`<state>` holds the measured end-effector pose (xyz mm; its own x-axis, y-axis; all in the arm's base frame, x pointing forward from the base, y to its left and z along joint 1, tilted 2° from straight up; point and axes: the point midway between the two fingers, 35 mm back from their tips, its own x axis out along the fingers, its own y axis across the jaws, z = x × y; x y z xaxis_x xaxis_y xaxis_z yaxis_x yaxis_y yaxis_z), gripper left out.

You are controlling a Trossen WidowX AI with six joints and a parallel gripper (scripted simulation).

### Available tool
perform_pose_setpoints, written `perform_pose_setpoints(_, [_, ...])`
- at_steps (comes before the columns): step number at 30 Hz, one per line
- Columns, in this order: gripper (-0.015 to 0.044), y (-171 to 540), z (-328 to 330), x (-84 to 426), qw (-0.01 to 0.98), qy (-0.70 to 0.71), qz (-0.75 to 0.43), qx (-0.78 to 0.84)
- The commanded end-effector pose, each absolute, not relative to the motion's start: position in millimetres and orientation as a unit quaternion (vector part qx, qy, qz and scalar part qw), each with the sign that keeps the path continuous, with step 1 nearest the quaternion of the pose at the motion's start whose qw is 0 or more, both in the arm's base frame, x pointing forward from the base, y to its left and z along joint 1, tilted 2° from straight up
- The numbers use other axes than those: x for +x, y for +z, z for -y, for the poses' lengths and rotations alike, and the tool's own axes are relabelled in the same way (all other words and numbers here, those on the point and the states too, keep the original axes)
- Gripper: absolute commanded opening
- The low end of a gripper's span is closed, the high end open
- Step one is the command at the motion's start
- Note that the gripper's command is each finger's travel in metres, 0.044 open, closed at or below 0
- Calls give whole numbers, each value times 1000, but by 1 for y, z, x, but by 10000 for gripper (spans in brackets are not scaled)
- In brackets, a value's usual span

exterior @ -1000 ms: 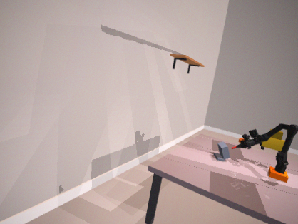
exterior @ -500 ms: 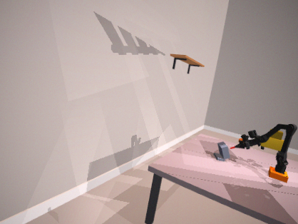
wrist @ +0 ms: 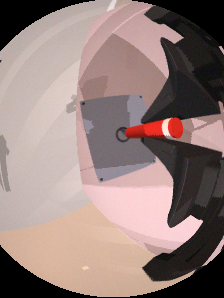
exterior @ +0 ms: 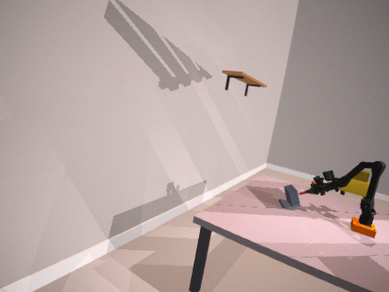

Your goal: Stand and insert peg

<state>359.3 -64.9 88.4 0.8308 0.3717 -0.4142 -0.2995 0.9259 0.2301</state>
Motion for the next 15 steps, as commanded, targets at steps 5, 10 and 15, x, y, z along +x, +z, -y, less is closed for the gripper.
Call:
perform_pose_setpoints(5, [0, 84, 60, 367, 954, 176, -231, 79])
perform_pose_setpoints(10, [0, 81, 58, 373, 954, 177, -230, 78])
perform_pose_setpoints(15, [0, 81, 57, 376, 954, 177, -230, 78])
